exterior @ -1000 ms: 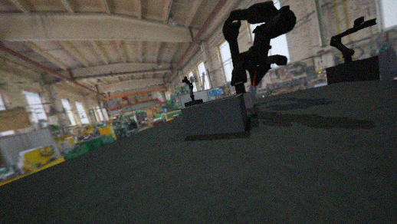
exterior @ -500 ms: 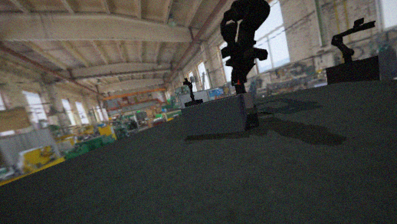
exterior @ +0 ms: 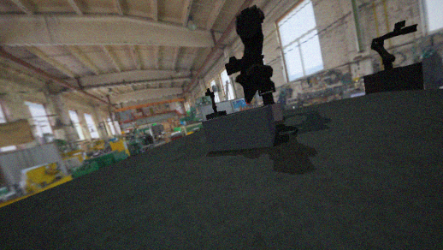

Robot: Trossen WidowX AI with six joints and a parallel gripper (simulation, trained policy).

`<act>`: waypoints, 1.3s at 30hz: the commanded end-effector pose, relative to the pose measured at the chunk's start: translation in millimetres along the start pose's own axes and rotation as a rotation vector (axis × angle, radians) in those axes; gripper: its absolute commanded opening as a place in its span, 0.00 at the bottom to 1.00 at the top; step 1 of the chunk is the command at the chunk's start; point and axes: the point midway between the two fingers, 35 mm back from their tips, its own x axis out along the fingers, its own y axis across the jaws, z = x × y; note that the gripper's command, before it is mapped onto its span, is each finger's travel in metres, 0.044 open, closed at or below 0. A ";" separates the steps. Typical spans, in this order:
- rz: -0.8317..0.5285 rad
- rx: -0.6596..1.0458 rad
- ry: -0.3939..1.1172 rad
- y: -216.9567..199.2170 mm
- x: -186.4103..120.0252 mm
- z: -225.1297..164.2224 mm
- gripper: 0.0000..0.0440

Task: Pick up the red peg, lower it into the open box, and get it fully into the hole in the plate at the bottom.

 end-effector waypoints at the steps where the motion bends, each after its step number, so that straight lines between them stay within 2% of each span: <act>1: 0.014 -0.009 0.013 3.3 11.9 13.9 0.00; 13: 0.058 -0.100 0.081 7.8 50.6 28.3 0.01; 15: 0.059 -0.121 0.102 7.1 56.9 25.5 0.08; 20: 0.062 -0.153 0.146 7.1 71.0 21.6 0.34; 25: 0.081 -0.181 0.144 11.6 73.1 34.7 0.41; 35: 0.152 -0.171 0.179 37.6 63.4 62.1 0.98; 39: 0.200 -0.172 0.191 52.5 55.8 72.5 1.00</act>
